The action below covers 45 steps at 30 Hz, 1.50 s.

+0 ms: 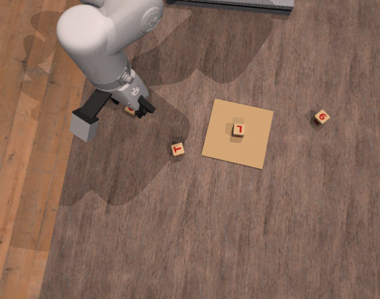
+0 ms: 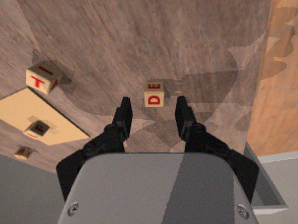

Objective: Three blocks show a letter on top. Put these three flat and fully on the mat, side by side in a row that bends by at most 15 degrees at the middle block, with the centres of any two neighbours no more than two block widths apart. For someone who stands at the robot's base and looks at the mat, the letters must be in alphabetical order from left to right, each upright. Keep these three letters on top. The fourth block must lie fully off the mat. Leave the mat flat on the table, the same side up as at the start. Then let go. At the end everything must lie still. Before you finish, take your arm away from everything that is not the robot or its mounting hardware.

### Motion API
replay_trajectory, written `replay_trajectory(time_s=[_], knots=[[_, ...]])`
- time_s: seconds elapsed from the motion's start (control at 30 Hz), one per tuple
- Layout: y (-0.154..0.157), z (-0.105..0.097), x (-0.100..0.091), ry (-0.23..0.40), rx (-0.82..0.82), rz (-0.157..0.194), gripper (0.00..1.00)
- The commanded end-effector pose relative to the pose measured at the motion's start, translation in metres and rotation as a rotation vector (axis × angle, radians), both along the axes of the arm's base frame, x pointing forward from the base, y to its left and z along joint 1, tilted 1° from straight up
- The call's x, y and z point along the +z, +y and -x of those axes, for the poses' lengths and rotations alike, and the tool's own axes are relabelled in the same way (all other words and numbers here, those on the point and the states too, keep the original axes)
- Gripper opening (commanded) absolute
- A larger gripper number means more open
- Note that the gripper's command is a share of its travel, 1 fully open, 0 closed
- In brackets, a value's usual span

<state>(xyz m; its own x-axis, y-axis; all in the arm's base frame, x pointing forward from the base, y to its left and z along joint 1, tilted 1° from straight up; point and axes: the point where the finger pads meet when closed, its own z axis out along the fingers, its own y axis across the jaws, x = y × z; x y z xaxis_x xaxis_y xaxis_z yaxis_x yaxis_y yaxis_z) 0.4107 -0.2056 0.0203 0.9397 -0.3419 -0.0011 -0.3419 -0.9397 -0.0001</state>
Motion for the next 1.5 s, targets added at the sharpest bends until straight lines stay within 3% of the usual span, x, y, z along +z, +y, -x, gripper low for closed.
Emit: replay_trajectory(time_s=[0.0,0.77,1.47], knots=[[-0.001,-0.001,0.001,-0.003,0.000,0.002,0.63],[-0.001,-0.001,0.000,-0.003,0.000,0.002,0.63],[-0.001,-0.001,-0.026,-0.003,0.000,0.002,0.63]])
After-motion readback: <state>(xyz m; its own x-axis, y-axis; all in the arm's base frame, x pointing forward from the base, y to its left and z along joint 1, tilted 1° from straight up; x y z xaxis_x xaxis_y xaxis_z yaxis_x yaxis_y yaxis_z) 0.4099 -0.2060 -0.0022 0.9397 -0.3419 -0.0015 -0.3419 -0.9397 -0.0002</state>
